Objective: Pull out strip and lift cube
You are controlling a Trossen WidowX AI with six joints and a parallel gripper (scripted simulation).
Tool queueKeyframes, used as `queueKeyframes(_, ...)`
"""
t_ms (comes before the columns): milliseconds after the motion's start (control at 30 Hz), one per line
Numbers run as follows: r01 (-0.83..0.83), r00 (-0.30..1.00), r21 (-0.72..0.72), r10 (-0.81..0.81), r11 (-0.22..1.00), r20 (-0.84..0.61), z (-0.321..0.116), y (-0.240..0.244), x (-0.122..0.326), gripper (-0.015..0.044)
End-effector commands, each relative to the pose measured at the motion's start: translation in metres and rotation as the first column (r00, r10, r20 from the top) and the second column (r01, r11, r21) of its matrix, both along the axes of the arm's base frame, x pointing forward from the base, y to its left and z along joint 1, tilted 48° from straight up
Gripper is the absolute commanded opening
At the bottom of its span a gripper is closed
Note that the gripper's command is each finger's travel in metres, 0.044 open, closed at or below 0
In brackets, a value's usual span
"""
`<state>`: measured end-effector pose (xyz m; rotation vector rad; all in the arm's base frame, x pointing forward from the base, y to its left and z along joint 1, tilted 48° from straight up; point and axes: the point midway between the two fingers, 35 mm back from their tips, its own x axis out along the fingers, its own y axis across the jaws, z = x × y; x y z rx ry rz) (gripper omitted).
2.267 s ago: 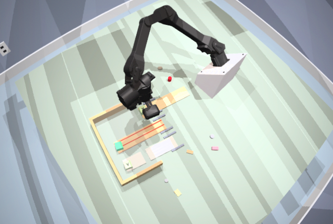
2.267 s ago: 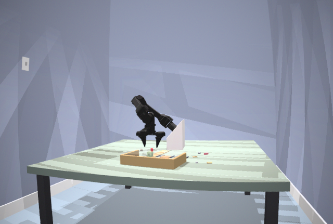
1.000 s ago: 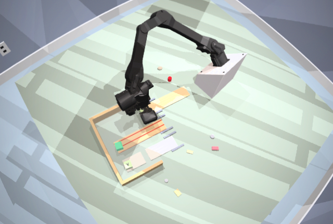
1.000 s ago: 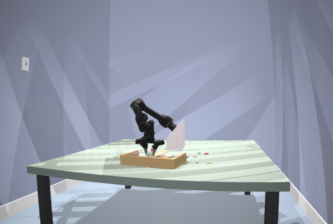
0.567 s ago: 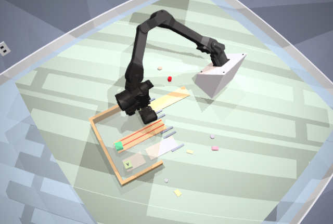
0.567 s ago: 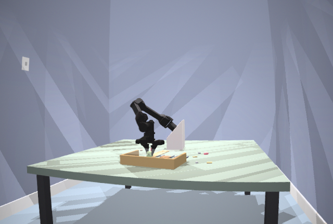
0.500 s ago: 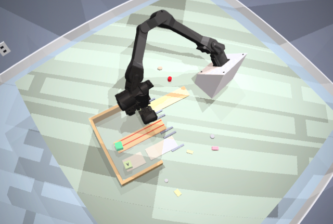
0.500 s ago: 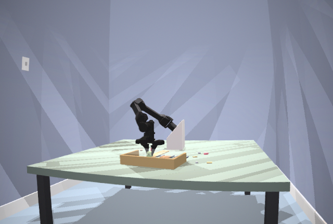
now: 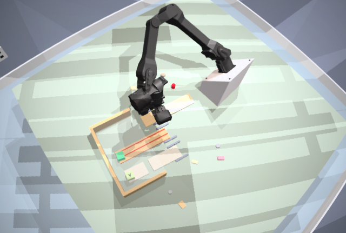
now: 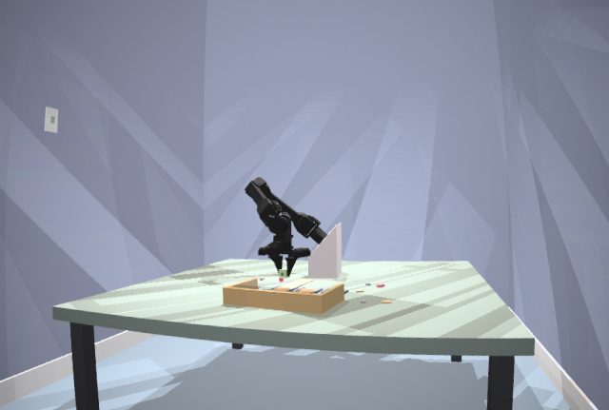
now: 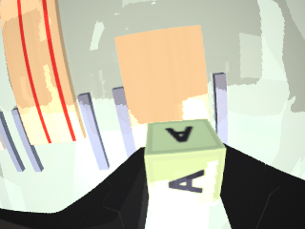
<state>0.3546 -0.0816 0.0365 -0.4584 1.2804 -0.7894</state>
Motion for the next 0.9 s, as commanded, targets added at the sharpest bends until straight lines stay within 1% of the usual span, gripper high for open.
queueKeyframes(0, 0.0, 1.0, -0.003, 0.0, 1.0, -0.003, 0.002, 0.006, -0.013, 0.0)
queueKeyframes(100, 0.0, 1.0, -0.003, 0.0, 1.0, -0.003, 0.001, 0.006, -0.015, 0.0)
queueKeyframes(533, 0.0, 1.0, -0.003, 0.0, 1.0, -0.006, -0.009, 0.01, -0.056, 0.0)
queueKeyframes(767, 0.0, 1.0, 0.0, 0.0, 1.0, -0.006, 0.012, 0.034, -0.058, 0.0)
queueKeyframes(867, 0.0, 1.0, -0.001, 0.0, 1.0, -0.006, 0.015, 0.037, -0.058, 0.0)
